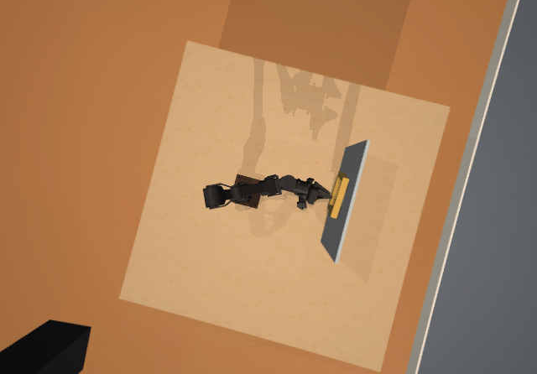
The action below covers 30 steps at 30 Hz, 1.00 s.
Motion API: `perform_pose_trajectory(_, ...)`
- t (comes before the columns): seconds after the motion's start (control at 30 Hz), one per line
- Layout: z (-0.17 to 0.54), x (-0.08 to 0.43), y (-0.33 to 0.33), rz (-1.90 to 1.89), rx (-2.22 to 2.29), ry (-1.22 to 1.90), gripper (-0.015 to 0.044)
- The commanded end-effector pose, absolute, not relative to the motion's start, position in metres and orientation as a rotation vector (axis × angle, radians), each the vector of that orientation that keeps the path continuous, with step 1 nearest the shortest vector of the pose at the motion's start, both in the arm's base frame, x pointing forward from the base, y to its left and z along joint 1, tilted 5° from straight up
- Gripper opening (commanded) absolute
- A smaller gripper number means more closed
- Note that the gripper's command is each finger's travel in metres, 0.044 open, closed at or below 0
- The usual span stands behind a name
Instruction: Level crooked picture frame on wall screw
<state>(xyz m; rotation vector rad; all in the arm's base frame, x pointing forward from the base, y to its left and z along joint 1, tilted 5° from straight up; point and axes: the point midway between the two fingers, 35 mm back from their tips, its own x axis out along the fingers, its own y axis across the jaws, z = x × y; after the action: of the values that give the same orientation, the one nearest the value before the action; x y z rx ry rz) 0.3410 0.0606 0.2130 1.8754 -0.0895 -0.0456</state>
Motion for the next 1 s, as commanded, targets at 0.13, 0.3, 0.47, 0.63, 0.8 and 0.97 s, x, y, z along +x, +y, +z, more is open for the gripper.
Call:
perform_pose_trajectory(0.13,0.215,0.347,0.061,-0.039,1.873,-0.091,0.0260)
perform_pose_trajectory(0.3,0.216,0.354,0.060,-0.038,1.873,-0.092,0.0260)
perform_pose_trajectory(0.47,0.216,0.362,0.060,-0.037,1.873,-0.092,0.0260)
perform_pose_trajectory(0.63,0.216,0.371,0.059,-0.037,1.873,-0.093,0.0260)
perform_pose_trajectory(0.8,0.216,0.379,0.058,-0.036,1.873,-0.093,0.0260)
perform_pose_trajectory(0.97,0.216,0.381,0.058,-0.036,1.873,-0.093,0.0260)
